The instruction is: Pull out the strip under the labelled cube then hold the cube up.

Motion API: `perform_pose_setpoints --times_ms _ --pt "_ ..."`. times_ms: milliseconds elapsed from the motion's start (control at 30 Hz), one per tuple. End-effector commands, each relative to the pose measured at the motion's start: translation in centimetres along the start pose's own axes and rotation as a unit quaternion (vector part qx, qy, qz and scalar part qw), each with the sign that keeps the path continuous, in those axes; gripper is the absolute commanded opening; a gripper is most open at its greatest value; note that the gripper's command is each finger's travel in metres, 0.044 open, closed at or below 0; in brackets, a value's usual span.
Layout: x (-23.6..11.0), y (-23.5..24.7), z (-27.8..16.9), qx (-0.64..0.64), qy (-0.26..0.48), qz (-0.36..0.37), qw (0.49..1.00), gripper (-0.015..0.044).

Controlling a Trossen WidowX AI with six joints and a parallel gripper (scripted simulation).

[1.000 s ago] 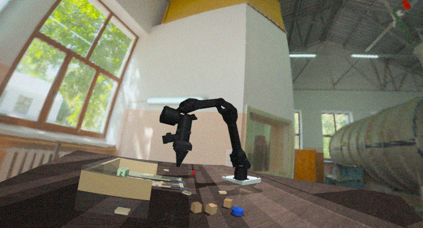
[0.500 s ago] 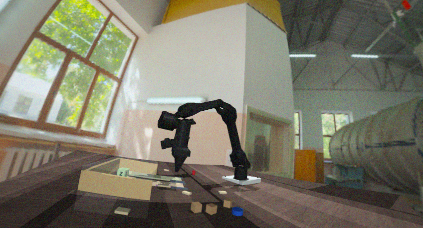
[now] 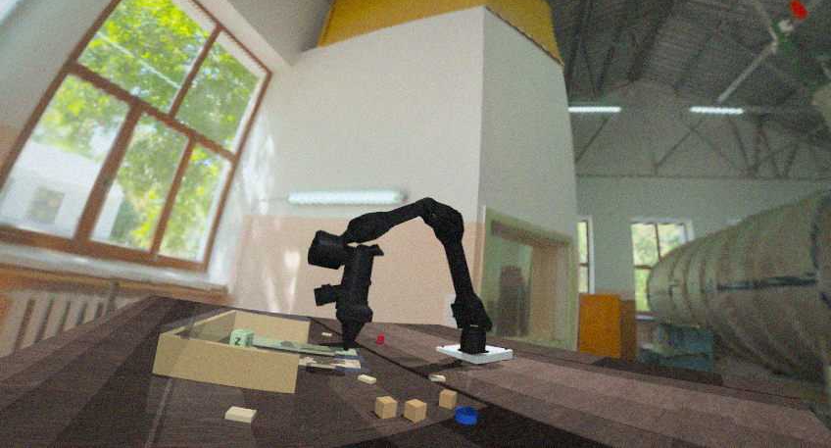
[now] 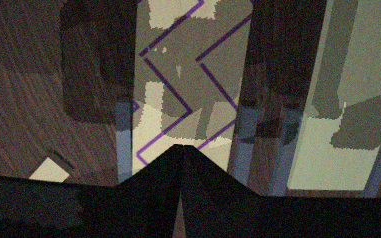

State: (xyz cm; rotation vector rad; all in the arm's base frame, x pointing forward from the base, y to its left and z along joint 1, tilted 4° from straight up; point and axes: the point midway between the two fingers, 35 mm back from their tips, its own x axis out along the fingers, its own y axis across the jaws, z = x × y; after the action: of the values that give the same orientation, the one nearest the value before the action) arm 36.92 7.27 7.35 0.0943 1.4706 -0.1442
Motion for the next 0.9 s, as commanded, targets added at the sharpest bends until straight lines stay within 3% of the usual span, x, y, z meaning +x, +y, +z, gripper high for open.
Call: perform_pose_setpoints --times_ms 0,867 --pt "1.0 0.0 -0.3 0.001 0.005 0.000 1.000 0.0000" --pt "2.6 -0.1 -0.5 0.001 0.005 0.000 1.000 0.0000"
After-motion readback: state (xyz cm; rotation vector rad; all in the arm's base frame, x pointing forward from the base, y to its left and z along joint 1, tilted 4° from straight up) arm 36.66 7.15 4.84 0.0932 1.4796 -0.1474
